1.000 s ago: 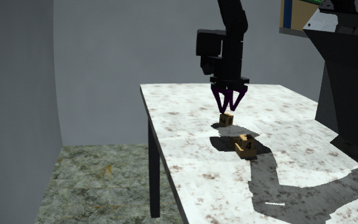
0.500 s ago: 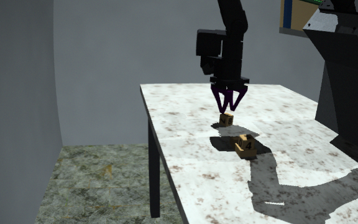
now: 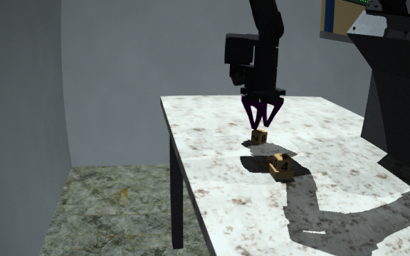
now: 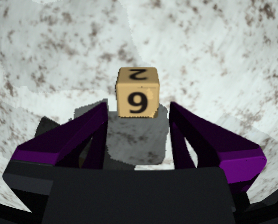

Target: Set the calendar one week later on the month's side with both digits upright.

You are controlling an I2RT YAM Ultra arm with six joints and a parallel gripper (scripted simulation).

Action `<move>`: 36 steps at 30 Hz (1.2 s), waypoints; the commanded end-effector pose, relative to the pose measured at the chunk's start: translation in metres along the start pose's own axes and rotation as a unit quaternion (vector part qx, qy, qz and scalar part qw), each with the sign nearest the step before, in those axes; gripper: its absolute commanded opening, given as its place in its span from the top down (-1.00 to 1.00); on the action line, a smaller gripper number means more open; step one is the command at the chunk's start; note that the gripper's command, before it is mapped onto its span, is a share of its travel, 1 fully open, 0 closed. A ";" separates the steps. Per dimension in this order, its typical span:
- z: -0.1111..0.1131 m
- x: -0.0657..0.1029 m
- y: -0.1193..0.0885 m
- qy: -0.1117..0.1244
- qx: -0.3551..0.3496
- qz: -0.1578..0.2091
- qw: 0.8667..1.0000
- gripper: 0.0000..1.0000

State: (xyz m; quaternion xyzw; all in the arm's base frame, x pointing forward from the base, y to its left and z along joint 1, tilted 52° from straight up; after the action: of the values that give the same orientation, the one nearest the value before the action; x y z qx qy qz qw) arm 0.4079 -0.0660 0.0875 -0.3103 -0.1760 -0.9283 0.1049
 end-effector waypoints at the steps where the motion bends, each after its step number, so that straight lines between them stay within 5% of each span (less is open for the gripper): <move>1: 0.001 0.002 0.002 0.001 0.001 -0.006 1.000 0.11; 19: 0.001 0.046 0.002 0.001 0.001 -0.006 1.000 0.11; 28: 0.001 0.049 0.001 0.001 0.001 -0.008 1.000 0.11; 36: -0.002 0.045 -0.019 0.012 0.003 -0.108 0.994 0.11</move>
State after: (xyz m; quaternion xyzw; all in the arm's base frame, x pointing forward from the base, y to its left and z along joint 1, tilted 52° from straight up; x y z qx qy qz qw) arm 0.3632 -0.0489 0.1003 -0.3079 -0.1965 -0.9279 0.0743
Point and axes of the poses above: the point where the finger pads meet when closed, its own x axis back along the fingers, its own z axis across the jaws, y = z × x, the point moved 9 cm from there along x, back along the fingers, and after that the axes turned 7 degrees about -x, right-handed, at the moved point
